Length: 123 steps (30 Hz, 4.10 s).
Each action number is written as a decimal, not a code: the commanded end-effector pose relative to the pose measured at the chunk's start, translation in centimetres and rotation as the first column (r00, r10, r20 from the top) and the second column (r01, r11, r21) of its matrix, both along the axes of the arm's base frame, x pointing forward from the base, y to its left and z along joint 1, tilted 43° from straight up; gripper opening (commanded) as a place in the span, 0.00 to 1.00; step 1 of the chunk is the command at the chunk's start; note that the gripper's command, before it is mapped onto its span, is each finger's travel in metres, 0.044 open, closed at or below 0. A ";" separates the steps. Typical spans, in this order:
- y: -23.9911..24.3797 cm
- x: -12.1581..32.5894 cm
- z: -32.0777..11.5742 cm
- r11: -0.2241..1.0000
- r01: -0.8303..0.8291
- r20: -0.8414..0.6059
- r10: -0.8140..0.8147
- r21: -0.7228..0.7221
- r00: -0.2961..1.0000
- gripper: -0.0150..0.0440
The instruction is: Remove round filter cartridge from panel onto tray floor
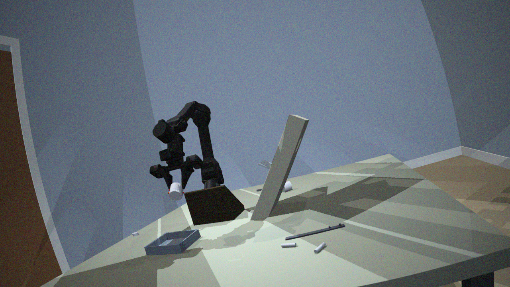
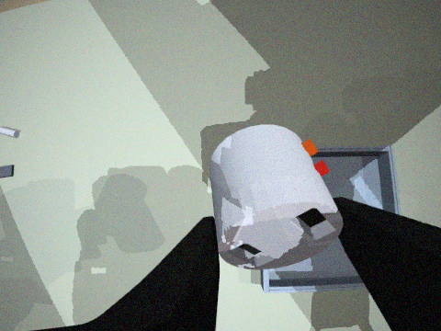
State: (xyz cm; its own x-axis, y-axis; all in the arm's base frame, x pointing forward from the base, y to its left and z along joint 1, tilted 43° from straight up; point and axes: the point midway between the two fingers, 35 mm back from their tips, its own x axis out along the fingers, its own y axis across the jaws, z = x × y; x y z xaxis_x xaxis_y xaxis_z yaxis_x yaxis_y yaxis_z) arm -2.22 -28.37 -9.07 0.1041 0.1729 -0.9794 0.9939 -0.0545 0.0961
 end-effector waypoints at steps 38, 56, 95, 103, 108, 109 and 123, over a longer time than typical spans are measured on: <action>11.8 -6.3 -10.5 0.963 0.266 -0.225 -0.254 0.027 0.941 0.43; 9.4 -6.7 -8.1 0.964 0.266 -0.225 -0.254 0.027 0.941 1.00; 7.8 -7.0 -6.3 0.965 0.261 -0.228 -0.249 0.022 0.941 1.00; 7.8 -7.0 -6.3 0.965 0.261 -0.228 -0.249 0.022 0.941 1.00; 7.8 -7.0 -6.3 0.965 0.261 -0.228 -0.249 0.022 0.941 1.00; 7.8 -7.0 -6.3 0.965 0.261 -0.228 -0.249 0.022 0.941 1.00; 7.8 -7.0 -6.3 0.965 0.261 -0.228 -0.249 0.022 0.941 1.00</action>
